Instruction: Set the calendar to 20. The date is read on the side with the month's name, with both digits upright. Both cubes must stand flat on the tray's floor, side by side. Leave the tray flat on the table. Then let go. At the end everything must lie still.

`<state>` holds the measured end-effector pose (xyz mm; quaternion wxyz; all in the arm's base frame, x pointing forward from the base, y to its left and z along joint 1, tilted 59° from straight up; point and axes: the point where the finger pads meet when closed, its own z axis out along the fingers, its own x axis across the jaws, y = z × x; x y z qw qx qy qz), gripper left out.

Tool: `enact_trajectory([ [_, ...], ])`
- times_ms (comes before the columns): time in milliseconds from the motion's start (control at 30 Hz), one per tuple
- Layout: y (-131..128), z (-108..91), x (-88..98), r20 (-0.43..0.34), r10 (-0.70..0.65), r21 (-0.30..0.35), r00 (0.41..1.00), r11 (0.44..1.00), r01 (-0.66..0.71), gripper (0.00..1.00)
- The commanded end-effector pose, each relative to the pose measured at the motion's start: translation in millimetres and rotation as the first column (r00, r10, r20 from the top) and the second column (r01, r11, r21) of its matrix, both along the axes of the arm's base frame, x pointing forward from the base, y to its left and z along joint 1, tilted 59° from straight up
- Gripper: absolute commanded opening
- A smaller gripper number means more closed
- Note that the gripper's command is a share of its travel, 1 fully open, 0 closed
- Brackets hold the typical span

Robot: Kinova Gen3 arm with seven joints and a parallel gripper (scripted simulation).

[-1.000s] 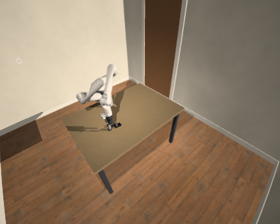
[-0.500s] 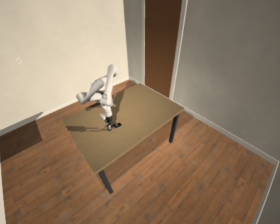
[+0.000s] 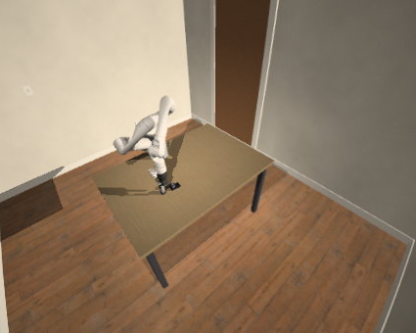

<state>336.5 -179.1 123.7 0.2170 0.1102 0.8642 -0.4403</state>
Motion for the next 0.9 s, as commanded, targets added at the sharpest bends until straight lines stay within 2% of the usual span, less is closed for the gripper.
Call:
enact_trajectory([
  [0,0.4,0.1,0.3,0.001,0.001,0.000,1.000,1.000,-0.001,0.87],
  [867,-3.2,-2.2,1.5,0.001,0.001,0.000,1.000,1.000,-0.001,0.87],
])
